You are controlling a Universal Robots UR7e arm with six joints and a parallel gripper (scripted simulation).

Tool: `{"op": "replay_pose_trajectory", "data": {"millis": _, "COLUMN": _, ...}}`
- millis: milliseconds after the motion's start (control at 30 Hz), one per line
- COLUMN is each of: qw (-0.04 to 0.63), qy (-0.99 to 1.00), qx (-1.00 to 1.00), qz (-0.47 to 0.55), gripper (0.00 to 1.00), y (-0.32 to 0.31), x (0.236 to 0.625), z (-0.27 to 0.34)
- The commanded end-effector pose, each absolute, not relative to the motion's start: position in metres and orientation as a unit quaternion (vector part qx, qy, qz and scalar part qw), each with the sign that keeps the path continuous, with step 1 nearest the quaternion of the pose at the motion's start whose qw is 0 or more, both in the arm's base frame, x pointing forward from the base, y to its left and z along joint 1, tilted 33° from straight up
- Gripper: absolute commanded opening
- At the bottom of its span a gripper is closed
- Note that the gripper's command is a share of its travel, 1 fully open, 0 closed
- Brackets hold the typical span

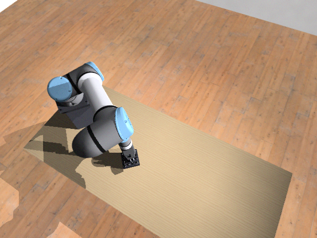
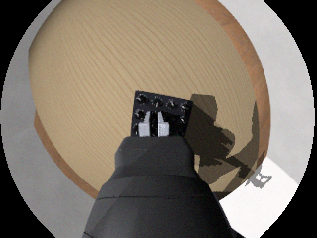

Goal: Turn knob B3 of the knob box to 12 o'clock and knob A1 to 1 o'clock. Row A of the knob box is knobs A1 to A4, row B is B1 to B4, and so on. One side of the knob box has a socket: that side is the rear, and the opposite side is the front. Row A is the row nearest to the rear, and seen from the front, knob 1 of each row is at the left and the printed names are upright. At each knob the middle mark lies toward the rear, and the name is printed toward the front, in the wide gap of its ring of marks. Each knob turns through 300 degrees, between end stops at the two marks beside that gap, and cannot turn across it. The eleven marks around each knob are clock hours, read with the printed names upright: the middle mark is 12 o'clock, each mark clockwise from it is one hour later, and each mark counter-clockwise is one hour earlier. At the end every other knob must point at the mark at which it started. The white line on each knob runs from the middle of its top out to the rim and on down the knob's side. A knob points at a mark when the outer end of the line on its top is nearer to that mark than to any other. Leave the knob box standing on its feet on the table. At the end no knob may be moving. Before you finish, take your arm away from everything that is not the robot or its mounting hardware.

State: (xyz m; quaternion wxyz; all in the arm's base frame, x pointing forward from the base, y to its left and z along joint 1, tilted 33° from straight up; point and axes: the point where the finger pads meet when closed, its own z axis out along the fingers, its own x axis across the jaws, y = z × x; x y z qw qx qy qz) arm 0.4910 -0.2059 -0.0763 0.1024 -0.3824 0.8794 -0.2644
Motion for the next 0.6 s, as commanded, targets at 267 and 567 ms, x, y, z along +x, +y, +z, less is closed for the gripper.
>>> {"op": "replay_pose_trajectory", "data": {"millis": 267, "qw": 0.120, "qy": 0.905, "qx": -0.318, "qz": -0.257, "gripper": 0.30, "y": -0.2059, "x": 0.4912, "z": -0.0759}}
{"op": "replay_pose_trajectory", "data": {"millis": 567, "qw": 0.126, "qy": 0.911, "qx": -0.300, "qz": -0.254, "gripper": 0.30, "y": -0.2059, "x": 0.4912, "z": -0.0758}}
